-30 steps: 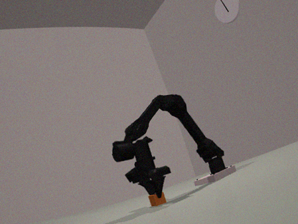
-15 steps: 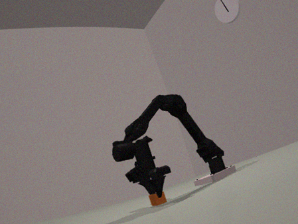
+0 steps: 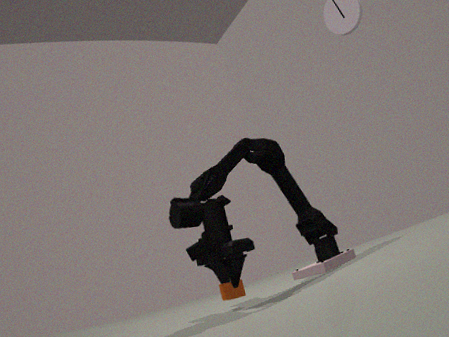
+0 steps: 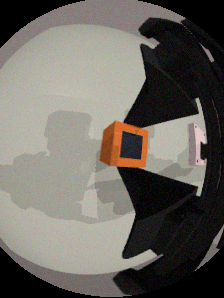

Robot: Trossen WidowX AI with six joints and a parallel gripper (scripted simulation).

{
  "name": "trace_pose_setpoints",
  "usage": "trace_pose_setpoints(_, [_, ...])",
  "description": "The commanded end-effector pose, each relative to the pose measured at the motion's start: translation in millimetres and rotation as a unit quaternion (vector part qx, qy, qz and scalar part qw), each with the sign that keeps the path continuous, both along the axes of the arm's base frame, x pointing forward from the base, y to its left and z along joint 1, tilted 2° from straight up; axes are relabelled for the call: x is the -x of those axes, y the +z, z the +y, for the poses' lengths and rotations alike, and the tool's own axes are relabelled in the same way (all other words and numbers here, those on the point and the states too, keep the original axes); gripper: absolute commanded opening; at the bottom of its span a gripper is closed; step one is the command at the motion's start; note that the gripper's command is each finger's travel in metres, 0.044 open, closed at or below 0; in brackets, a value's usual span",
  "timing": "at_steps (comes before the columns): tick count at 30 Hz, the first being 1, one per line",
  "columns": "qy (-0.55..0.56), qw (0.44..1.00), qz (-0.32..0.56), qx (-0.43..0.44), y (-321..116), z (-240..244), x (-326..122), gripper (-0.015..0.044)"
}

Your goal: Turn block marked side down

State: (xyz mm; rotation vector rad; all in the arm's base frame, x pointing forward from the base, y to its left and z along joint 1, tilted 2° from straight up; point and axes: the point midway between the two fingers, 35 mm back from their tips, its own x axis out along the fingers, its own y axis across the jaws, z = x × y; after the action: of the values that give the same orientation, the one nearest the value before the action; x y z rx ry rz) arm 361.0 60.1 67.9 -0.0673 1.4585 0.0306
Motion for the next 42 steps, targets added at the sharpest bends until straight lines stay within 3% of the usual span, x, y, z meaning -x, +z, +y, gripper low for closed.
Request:
trace_pose_setpoints(1, [0.003,1.000,-0.027,0.001,-3,-1,1,0.0000])
trace_pose_setpoints(30, [0.007,0.975,-0.220,-0.012,-7,-2,7,0.0000])
trace_pose_setpoints(42, [0.013,0.953,-0.303,-0.015,-29,0,-5,0.0000])
